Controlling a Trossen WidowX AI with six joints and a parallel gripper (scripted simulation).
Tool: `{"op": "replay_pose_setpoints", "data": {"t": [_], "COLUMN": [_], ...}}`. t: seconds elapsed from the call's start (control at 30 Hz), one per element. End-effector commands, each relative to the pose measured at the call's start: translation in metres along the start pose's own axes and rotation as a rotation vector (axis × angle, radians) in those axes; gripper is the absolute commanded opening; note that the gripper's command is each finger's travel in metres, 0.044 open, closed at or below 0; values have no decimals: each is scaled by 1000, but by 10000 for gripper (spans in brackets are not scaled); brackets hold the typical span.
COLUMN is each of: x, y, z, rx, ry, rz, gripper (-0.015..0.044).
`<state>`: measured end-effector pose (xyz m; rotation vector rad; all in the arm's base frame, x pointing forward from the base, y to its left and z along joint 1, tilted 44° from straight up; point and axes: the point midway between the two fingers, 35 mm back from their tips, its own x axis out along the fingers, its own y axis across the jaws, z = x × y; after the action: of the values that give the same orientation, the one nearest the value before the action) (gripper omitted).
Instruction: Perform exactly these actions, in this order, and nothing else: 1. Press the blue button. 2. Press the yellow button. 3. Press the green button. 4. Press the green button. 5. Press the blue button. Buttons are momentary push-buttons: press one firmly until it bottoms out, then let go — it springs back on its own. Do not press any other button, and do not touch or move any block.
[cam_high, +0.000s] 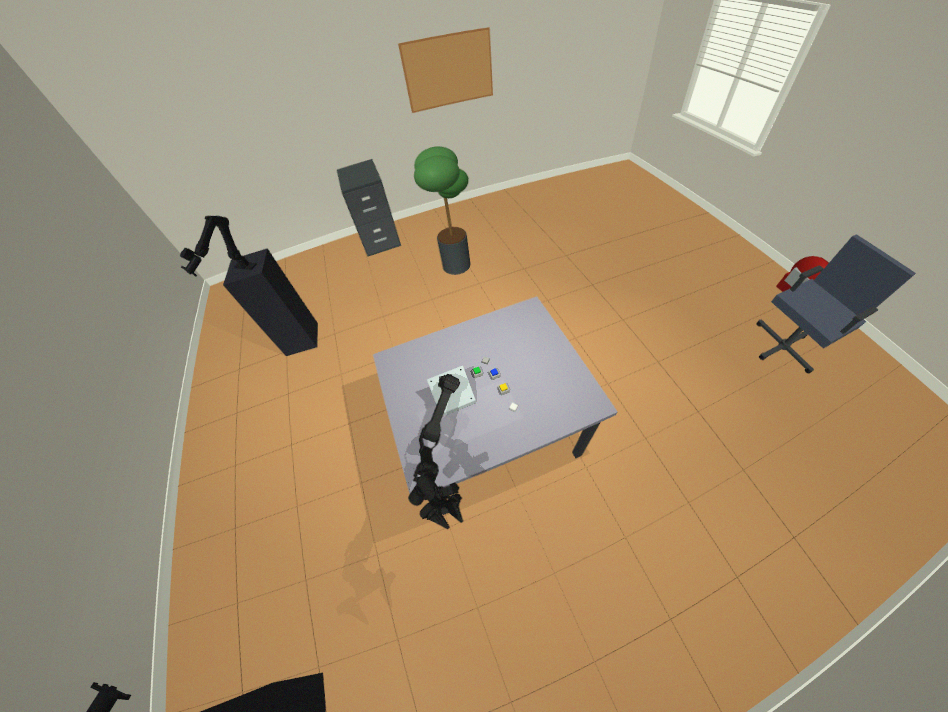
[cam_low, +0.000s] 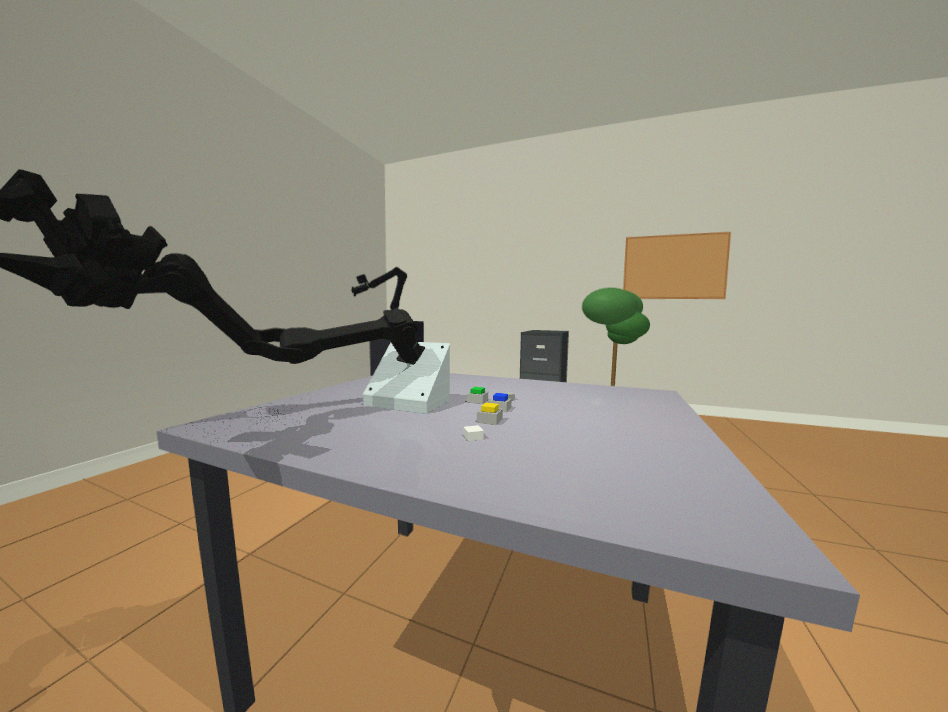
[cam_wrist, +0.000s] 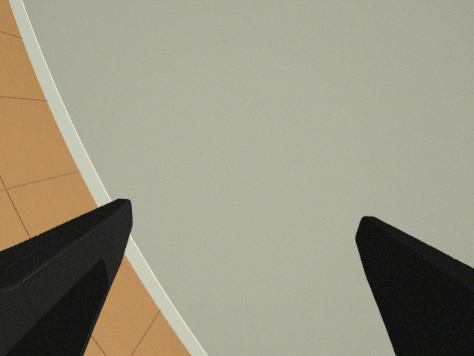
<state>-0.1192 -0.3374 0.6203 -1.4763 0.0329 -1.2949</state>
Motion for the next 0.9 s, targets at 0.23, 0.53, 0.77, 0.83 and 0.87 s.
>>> {"op": "replay_pose_setpoints", "data": {"t": [0.23, 0.53, 0.77, 0.83, 0.87], "x": [-3, -32, -73, -87, -95], "y": [-33, -39, -15, -3, 3], "z": [121, 278, 391, 421, 435], "rx": [-424, -973, -1395, -1515, -1574], "ry": [-196, -441, -631, -687, -715], "rz": [-76, -228, -395, -453, -484], "gripper": [400, 400, 400, 400, 400]}}
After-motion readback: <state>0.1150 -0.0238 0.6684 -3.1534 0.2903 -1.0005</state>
